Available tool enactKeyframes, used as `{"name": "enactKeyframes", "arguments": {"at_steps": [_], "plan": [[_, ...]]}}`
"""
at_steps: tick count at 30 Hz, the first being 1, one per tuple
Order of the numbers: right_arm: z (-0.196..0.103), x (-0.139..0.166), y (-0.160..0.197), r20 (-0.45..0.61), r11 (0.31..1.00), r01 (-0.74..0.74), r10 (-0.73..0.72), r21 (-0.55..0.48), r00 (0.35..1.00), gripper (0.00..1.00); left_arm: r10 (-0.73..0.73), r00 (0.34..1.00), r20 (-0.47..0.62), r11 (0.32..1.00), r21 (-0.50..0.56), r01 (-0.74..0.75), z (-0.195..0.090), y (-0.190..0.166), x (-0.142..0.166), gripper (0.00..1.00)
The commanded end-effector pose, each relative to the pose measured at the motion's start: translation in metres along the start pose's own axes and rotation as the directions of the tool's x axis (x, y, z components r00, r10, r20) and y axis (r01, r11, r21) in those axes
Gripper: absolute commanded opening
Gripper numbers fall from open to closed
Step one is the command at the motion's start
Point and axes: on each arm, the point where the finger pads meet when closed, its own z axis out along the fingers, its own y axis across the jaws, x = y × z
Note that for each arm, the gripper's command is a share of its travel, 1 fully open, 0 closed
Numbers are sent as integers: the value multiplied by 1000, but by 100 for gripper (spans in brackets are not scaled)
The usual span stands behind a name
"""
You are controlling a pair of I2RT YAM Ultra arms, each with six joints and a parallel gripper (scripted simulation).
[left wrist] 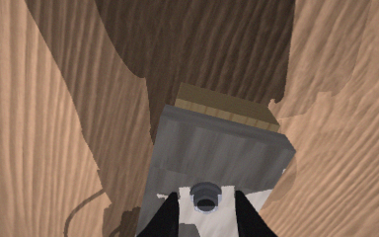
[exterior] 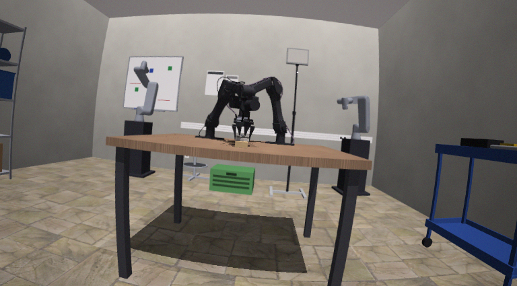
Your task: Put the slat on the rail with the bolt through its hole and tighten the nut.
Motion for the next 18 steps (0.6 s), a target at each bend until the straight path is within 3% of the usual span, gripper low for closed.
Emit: {"name": "enactKeyframes", "arguments": {"at_steps": [1,13,18], "plan": [[-6,-2,1,13,1000,-1,1,-7,1000,72,0,1000,-4,1000,-11,0,-3,2,1,34],[-6,-2,1,13,1000,0,0,-7,1000,72,-14,1000,-4,1000,-11,14,-3,2,1,34],[-6,-2,1,13,1000,0,0,-7,1000,72,-362,932,2,932,-12,362,-4,2,0,34]]}}
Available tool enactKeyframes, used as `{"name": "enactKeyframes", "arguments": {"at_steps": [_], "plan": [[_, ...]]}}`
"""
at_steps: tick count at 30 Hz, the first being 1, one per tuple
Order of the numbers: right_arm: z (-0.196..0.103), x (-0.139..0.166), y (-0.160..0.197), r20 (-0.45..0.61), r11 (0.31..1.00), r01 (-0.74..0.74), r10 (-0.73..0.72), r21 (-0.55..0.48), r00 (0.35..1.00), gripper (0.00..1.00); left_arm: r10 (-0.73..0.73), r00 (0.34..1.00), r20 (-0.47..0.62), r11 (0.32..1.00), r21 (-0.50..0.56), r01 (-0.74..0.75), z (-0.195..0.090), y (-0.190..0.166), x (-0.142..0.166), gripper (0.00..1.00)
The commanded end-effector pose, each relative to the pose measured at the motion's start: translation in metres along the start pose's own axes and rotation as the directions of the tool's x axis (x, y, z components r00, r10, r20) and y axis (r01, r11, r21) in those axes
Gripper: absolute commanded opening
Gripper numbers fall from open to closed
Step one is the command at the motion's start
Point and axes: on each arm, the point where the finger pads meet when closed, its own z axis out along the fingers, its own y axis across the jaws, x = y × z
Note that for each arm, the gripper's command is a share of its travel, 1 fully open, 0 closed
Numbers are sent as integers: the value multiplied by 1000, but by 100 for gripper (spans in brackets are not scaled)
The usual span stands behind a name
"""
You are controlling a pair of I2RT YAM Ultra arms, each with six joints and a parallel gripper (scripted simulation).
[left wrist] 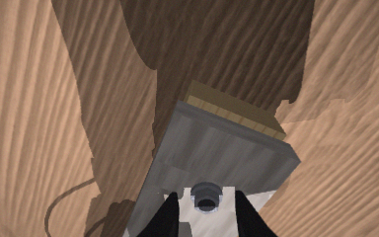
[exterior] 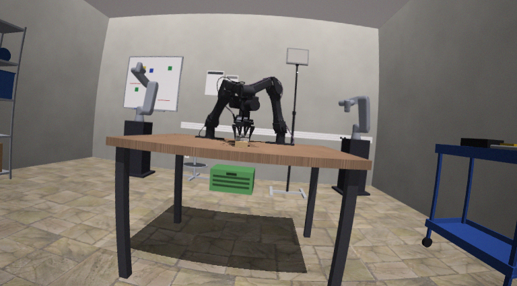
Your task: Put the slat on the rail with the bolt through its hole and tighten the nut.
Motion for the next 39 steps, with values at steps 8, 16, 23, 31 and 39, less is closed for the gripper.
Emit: {"name": "enactKeyframes", "arguments": {"at_steps": [8,16,23,31,39], "plan": [[-6,-2,1,13,1000,0,0,-7,1000,72,-546,837,6,837,-10,546,-5,2,0,34],[-6,-2,1,13,1000,0,0,-7,1000,72,-813,582,9,582,-7,813,-6,2,0,34],[-6,-2,1,13,1000,0,0,-7,1000,72,-925,380,11,380,-4,925,-7,2,0,34],[-6,-2,1,13,1000,0,0,-7,1000,72,-999,-49,10,-49,2,999,-7,2,0,34],[-6,-2,1,13,1000,0,0,-7,1000,72,-931,-364,6,-364,5,931,-8,2,0,34]]}}
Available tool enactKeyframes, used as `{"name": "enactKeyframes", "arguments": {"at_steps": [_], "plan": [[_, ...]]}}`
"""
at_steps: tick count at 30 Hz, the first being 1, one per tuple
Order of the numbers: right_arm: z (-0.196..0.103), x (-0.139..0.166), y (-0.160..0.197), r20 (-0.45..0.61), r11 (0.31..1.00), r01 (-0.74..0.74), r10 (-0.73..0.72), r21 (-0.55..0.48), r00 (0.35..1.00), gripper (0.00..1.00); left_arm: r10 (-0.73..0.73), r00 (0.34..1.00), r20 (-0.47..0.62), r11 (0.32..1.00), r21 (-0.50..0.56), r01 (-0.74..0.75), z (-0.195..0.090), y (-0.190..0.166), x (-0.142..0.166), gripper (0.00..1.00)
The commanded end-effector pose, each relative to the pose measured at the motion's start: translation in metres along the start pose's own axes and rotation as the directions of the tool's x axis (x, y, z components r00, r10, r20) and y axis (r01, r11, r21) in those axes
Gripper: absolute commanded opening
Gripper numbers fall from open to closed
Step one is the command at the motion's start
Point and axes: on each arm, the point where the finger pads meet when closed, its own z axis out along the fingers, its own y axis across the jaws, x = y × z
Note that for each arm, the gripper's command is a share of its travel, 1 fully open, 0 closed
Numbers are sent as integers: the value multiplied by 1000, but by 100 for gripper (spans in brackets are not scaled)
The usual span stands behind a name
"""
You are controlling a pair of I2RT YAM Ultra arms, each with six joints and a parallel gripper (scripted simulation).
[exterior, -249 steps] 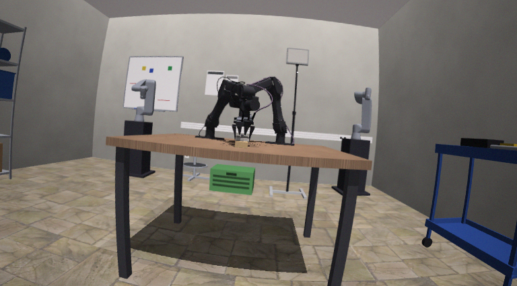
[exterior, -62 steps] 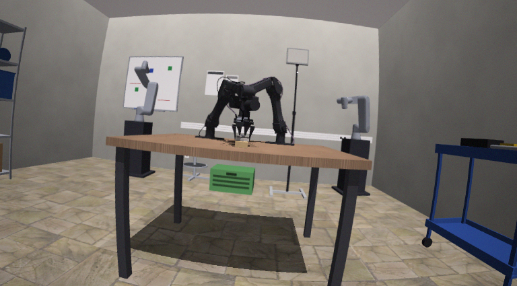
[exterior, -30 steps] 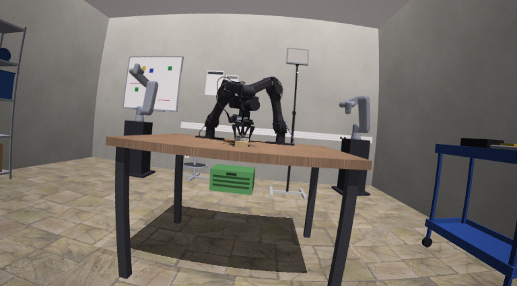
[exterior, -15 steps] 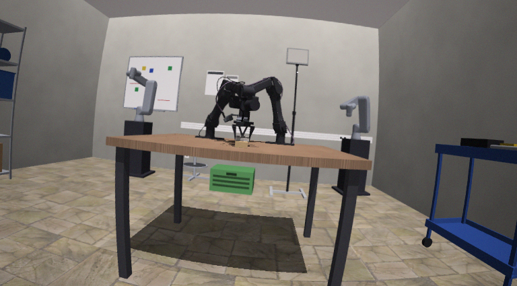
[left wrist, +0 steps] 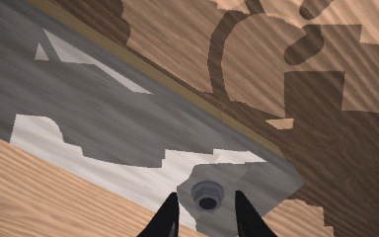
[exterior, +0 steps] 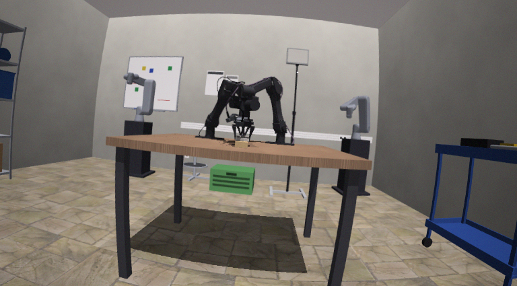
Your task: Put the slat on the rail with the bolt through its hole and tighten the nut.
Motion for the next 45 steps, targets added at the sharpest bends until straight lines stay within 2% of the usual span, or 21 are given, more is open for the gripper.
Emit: {"name": "enactKeyframes", "arguments": {"at_steps": [1,2,9,16,18,19,23,45], "plan": [[-6,-2,1,13,1000,0,0,-7,1000,72,-192,981,18,981,5,192,-8,0,-4,34],[-6,-2,1,13,1000,0,0,-7,1000,72,-306,952,16,952,8,306,-8,0,-4,34],[-6,-2,1,13,1000,0,0,-7,1000,72,-589,808,9,808,14,589,-9,-1,-4,34],[-6,-2,1,13,1000,0,0,-7,1000,72,-814,581,1,580,17,814,-10,-1,-4,34],[-6,-2,1,13,1000,0,0,-7,1000,72,-814,581,1,580,17,814,-10,-1,-4,34],[-6,-2,1,13,1000,0,0,-7,1000,72,-876,482,0,482,18,876,-10,-1,-4,34],[-6,-2,1,13,1000,0,0,-7,1000,72,-948,319,1,319,21,948,-10,-1,-4,34],[-6,-2,1,13,1000,0,0,-7,1000,72,-952,306,2,306,21,952,-10,-1,-4,34]]}}
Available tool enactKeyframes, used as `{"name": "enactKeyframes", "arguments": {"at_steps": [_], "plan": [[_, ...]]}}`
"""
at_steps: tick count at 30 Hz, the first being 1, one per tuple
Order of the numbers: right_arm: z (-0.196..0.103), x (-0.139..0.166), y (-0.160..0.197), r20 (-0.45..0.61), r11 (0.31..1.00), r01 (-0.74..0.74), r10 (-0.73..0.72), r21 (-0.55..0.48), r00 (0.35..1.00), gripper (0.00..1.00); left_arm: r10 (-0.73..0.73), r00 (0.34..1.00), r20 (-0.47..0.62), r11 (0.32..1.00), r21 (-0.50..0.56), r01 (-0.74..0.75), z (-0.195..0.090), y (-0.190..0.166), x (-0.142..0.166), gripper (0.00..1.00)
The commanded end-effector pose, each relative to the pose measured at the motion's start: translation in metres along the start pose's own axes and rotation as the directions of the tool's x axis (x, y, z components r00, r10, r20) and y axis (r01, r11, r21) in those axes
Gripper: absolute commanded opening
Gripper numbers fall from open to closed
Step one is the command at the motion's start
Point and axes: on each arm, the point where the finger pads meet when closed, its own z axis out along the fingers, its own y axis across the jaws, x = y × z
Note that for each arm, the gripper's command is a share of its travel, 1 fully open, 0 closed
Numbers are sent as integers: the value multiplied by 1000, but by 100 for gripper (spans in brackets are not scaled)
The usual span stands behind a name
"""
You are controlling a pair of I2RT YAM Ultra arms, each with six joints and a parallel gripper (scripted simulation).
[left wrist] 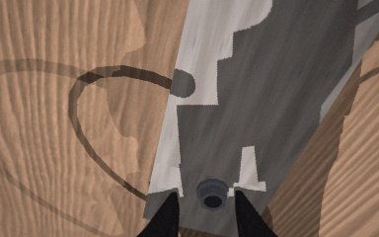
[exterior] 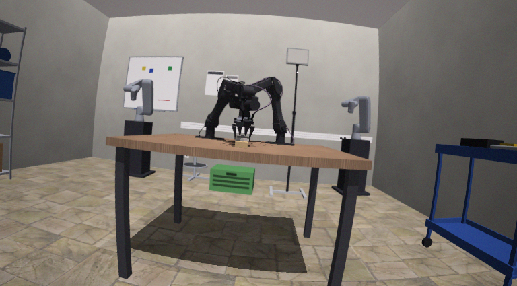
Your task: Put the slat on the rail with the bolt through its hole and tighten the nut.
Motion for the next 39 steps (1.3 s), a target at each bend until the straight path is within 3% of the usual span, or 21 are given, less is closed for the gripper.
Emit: {"name": "enactKeyframes", "arguments": {"at_steps": [1,10,27,39], "plan": [[-6,-2,1,13,1000,0,0,-7,1000,72,-9,1000,21,1000,24,9,-10,-5,-4,34],[-6,-2,1,13,1000,0,0,-7,1000,72,-9,1000,21,1000,24,9,-10,-5,-4,34],[-6,-2,1,13,1000,0,0,-7,1000,72,-2,1000,4,1000,11,2,-3,-2,-1,13],[-6,-2,1,13,1000,0,0,-7,1000,72,-2,1000,4,1000,11,2,-3,-2,-1,12]]}}
